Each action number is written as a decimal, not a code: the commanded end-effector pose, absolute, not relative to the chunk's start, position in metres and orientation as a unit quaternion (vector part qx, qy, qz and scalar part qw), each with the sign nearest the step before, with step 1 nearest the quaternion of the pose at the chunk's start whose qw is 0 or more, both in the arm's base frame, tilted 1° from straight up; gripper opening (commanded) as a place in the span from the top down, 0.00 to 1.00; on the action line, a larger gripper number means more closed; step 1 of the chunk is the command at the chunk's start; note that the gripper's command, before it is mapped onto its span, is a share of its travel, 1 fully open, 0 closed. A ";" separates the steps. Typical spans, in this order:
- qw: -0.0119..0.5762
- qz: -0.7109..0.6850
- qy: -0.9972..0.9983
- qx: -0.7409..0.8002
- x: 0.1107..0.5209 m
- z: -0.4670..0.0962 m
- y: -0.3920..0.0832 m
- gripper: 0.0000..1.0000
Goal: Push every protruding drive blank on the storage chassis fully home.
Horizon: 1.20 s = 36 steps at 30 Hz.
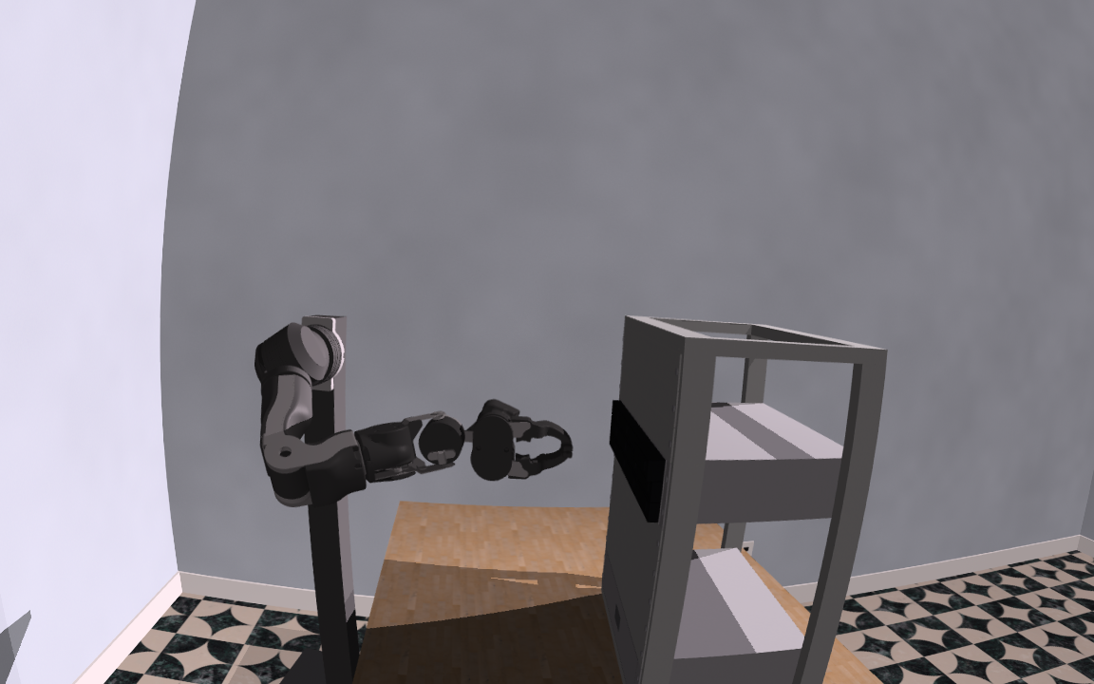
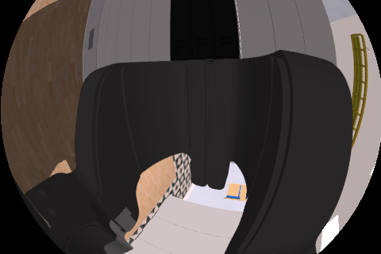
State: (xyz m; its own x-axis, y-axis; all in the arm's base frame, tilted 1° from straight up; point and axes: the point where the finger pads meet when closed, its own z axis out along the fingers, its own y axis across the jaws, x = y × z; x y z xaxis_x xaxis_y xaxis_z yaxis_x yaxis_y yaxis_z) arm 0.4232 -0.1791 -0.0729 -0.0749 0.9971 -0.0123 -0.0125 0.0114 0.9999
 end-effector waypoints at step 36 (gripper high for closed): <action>0.486 0.516 0.516 0.481 0.479 -0.083 -0.194 1.00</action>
State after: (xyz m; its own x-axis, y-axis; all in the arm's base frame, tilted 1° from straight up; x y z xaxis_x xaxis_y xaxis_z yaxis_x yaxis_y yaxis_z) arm 0.4788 -0.1955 -0.0834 -0.0550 0.9985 0.0024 0.0005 -0.0023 1.0000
